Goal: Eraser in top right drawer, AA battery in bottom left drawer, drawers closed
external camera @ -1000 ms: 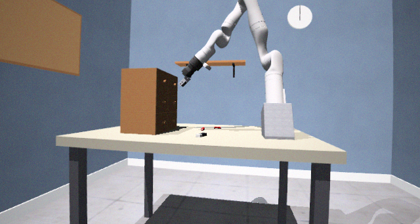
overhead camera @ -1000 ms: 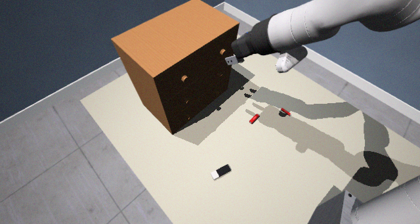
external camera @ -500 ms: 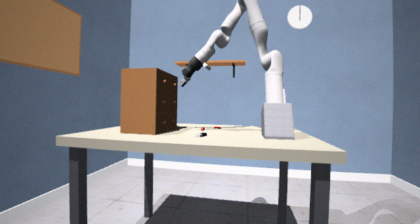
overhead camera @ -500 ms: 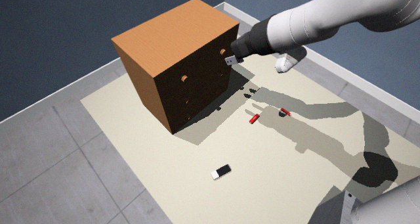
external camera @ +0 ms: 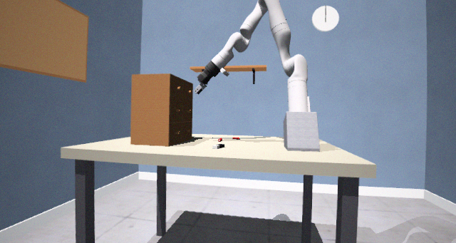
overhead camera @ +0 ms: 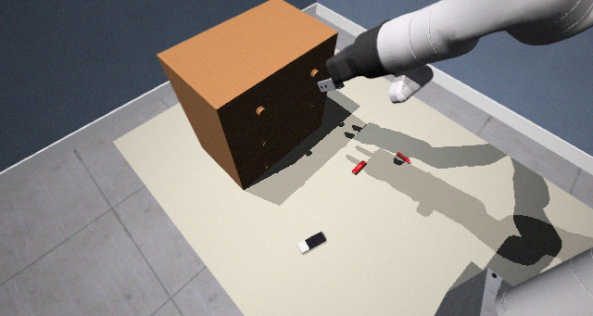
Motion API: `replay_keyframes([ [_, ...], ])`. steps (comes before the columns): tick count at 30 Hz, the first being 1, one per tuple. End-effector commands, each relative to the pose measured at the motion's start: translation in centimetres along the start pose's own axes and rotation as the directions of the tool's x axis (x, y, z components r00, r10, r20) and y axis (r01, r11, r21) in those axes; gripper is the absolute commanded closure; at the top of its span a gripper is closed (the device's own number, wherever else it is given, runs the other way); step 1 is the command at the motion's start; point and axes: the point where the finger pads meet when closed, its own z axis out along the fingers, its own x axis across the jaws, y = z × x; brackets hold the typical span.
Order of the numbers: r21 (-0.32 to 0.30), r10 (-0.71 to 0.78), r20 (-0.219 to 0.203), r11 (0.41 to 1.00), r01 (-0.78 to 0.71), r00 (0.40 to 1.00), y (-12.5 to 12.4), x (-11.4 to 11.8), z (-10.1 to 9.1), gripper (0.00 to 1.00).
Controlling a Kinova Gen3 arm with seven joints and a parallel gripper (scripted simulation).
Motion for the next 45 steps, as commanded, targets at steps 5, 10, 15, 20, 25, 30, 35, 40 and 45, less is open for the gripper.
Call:
replay_keyframes([
  [5, -0.006, 0.006, 0.001, 1.0, -0.006, 1.0, 0.28, 0.18, 0.06, 0.33],
  [10, -0.005, 0.005, 0.001, 1.0, -0.005, 1.0, 0.24, 0.25, 0.05, 0.33],
  [15, -0.006, 0.006, 0.001, 1.0, -0.006, 1.0, 0.24, 0.28, 0.04, 0.33],
  [20, -0.006, 0.006, 0.001, 1.0, -0.006, 1.0, 0.24, 0.28, 0.04, 0.33],
  [25, -0.006, 0.006, 0.001, 1.0, -0.006, 1.0, 0.24, 0.28, 0.04, 0.33],
  [30, -0.006, 0.006, 0.001, 1.0, -0.006, 1.0, 0.24, 0.28, 0.04, 0.33],
  [35, -0.006, 0.006, 0.001, 1.0, -0.006, 1.0, 0.24, 0.28, 0.04, 0.33],
  [40, -0.007, 0.006, 0.001, 1.0, -0.006, 1.0, 0.34, 0.29, 0.09, 0.33],
  [45, -0.002, 0.004, -0.002, 1.0, -0.004, 1.0, 0.42, 0.41, 0.36, 0.33],
])
